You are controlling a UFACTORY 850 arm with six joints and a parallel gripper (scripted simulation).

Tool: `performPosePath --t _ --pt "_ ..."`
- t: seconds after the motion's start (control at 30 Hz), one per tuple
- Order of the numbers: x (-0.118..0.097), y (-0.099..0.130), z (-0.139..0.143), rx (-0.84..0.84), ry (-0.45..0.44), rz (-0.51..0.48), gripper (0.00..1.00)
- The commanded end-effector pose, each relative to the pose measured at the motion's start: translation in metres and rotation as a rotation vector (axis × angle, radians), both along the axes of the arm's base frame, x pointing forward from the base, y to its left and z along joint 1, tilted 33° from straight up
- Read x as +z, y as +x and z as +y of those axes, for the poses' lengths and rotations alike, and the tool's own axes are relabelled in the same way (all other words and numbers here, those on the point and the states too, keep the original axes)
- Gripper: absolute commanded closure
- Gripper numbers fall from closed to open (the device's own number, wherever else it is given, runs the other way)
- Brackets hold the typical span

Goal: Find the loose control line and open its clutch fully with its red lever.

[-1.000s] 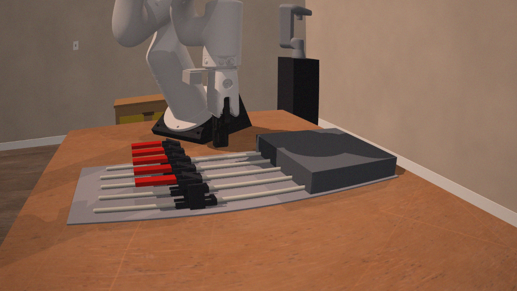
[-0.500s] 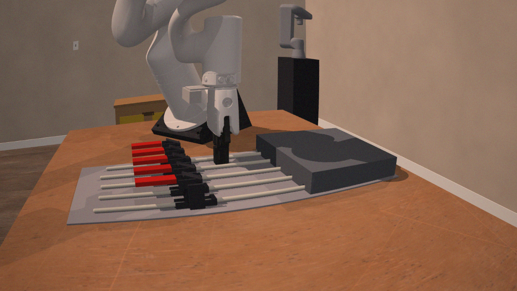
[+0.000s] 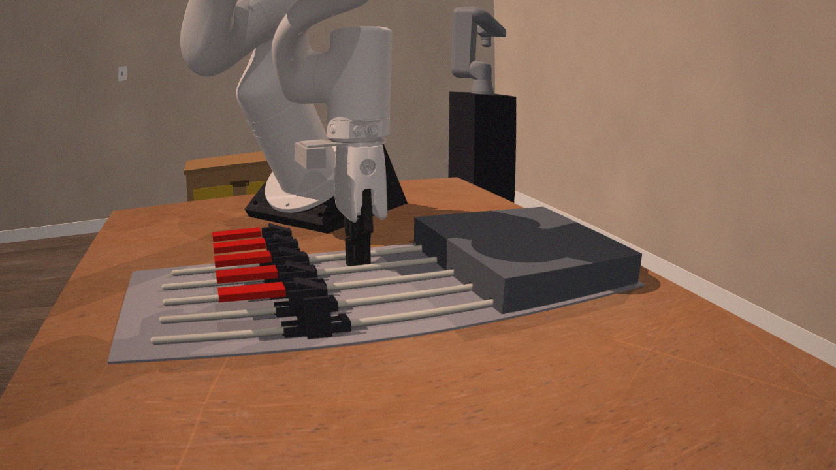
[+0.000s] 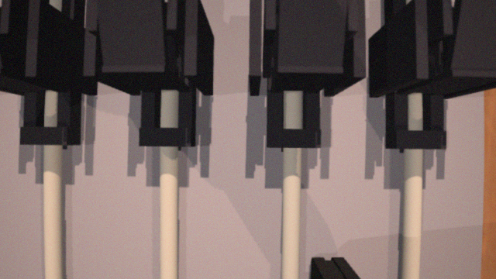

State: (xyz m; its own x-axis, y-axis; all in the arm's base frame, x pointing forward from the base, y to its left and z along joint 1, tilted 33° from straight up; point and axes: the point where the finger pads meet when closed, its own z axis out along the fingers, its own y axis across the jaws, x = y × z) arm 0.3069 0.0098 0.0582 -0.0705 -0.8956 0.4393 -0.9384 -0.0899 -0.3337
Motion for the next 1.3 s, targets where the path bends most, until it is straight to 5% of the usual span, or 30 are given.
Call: performPosePath --t 0.0,1.27 --pt "0.001 0.002 0.0 0.0 0.0 0.0 1.0" --pt "0.011 0.031 0.003 0.0 0.0 0.0 1.0"
